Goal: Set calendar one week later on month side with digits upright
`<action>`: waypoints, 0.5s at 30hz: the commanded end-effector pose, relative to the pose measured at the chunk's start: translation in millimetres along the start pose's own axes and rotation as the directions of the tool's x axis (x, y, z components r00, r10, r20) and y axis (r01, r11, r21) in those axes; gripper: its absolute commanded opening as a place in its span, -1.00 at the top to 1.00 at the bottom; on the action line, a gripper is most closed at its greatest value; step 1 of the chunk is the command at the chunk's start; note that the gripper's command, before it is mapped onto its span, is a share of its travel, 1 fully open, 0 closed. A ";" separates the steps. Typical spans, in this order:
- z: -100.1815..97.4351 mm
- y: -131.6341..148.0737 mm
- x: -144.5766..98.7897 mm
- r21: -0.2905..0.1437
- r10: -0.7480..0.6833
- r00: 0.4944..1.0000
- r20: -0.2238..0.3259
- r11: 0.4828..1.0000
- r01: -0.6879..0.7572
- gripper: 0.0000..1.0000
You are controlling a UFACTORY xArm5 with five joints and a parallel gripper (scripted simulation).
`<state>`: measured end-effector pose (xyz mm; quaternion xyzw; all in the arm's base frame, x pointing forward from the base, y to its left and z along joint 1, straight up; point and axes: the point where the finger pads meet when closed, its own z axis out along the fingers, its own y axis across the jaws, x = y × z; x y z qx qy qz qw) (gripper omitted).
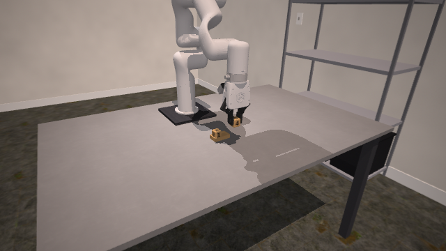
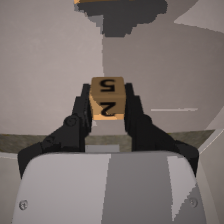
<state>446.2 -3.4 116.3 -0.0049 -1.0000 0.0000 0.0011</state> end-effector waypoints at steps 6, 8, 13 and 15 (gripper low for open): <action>2.0 0.0 -1.3 0.000 -0.001 1.000 0.004 1.000 0.001 0.43; 5.9 -0.1 -1.3 0.000 -0.001 1.000 0.003 1.000 0.001 0.43; 14.7 -0.2 -1.4 0.000 -0.001 1.000 0.003 1.000 0.001 0.43; 22.4 -0.2 -1.4 0.000 -0.001 1.000 0.003 1.000 0.001 0.43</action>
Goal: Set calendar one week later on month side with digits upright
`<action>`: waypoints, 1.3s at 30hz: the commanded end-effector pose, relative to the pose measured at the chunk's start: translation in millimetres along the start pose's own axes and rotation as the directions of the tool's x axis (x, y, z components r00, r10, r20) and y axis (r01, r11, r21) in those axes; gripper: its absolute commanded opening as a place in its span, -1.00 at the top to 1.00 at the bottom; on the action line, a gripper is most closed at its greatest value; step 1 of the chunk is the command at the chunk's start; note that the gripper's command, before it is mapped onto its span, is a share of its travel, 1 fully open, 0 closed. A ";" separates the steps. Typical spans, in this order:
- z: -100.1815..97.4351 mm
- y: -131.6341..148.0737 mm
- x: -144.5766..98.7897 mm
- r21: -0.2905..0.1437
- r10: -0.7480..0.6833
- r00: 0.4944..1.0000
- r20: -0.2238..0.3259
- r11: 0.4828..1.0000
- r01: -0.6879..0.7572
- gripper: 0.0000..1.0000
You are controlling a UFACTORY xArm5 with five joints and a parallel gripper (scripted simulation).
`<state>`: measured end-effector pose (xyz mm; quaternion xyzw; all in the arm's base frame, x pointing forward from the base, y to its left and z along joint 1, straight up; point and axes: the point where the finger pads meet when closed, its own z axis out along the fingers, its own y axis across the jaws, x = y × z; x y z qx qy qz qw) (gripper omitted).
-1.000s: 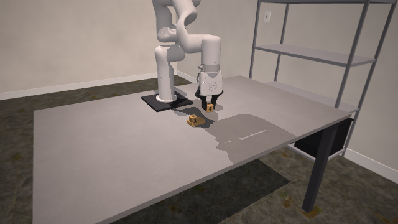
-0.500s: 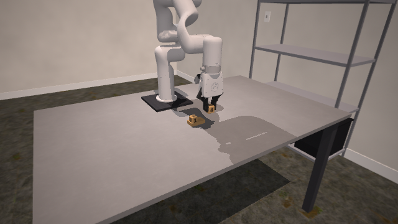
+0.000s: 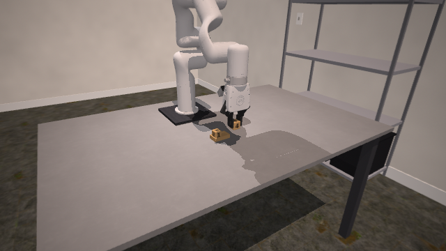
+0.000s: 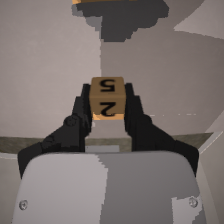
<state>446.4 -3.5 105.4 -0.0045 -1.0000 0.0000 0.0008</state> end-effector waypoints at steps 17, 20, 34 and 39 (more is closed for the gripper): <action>75.6 -0.7 -1.8 0.000 0.000 1.000 0.003 1.000 0.000 0.43; 81.0 -0.8 -1.9 0.000 0.000 1.000 0.003 1.000 0.000 0.43; 83.1 -0.8 -1.9 0.000 0.000 1.000 0.003 1.000 0.000 0.43; 83.1 -0.8 -1.9 0.000 0.000 1.000 0.003 1.000 0.000 0.43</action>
